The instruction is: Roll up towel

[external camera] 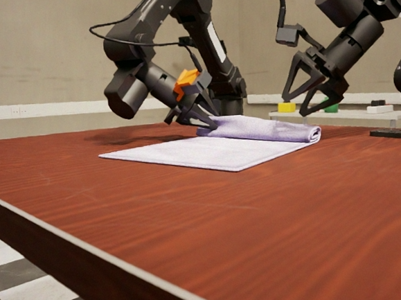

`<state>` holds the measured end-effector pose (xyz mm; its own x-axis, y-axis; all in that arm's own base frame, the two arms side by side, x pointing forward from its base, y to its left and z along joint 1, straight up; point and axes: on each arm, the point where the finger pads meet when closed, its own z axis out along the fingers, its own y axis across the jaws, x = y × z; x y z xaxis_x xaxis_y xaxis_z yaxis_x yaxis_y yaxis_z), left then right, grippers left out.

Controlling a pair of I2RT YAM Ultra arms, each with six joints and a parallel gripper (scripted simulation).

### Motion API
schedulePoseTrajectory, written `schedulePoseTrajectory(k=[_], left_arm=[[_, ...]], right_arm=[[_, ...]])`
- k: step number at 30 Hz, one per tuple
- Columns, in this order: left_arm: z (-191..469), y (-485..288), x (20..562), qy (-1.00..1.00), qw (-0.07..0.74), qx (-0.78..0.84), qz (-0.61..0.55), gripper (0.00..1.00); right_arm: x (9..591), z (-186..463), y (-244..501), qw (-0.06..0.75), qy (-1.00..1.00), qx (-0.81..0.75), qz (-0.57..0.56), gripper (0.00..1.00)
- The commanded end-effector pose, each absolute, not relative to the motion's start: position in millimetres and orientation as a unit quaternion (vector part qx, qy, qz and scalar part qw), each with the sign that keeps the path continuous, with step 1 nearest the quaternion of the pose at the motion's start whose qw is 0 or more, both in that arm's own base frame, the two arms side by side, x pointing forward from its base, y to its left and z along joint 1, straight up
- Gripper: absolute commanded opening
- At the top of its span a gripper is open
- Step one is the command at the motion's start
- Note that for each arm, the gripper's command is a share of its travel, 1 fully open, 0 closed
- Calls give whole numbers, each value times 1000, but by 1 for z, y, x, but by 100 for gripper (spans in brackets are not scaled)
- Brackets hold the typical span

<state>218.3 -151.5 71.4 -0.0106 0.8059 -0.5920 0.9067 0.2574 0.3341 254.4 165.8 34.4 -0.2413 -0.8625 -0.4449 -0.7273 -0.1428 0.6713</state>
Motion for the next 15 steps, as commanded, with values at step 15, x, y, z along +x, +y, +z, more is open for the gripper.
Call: schedulePoseTrajectory(k=[15], left_arm=[[27,-158,222,696,366,613,-77,98]], right_arm=[[257,19,163,88,-649,622,-429,21]])
